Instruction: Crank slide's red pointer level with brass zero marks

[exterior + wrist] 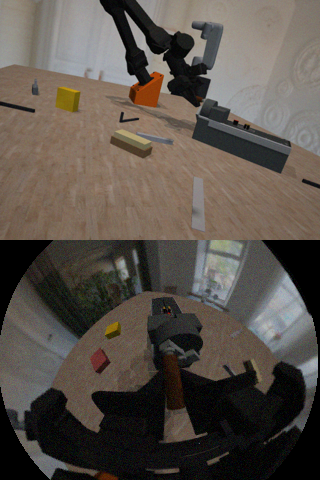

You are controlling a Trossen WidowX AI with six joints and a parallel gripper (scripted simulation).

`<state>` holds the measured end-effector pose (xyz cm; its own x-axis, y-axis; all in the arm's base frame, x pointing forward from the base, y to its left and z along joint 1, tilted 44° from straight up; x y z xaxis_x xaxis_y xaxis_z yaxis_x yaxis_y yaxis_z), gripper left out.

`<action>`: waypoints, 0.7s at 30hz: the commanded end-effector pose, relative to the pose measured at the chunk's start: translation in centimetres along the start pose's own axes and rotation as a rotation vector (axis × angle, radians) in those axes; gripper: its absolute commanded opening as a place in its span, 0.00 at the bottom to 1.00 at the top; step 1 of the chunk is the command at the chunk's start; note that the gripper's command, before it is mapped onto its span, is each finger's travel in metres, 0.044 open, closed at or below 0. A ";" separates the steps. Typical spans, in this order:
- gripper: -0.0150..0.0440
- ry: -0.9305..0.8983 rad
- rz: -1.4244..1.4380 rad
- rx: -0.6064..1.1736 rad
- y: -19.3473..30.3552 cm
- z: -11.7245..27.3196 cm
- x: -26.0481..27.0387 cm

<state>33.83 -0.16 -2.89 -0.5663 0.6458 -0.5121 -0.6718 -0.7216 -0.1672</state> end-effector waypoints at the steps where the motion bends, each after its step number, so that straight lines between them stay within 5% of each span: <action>1: 0.25 0.014 -0.001 -0.010 -0.4 0.5 -0.7; 21: 0.25 0.014 0.000 -0.010 -0.5 0.6 -1.3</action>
<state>34.17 -0.29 -2.35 -0.5719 0.6441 -0.5080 -0.6676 -0.7253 -0.1680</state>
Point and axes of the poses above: the point midway between the two fingers, 35 mm back from their tips, its own z axis back along the fingers, its own x axis across the jaws, y = z × x, the point moved 1 cm from there along z, back along the fingers, and after that the axes turned 2 degrees about z, right-handed, at the moved point
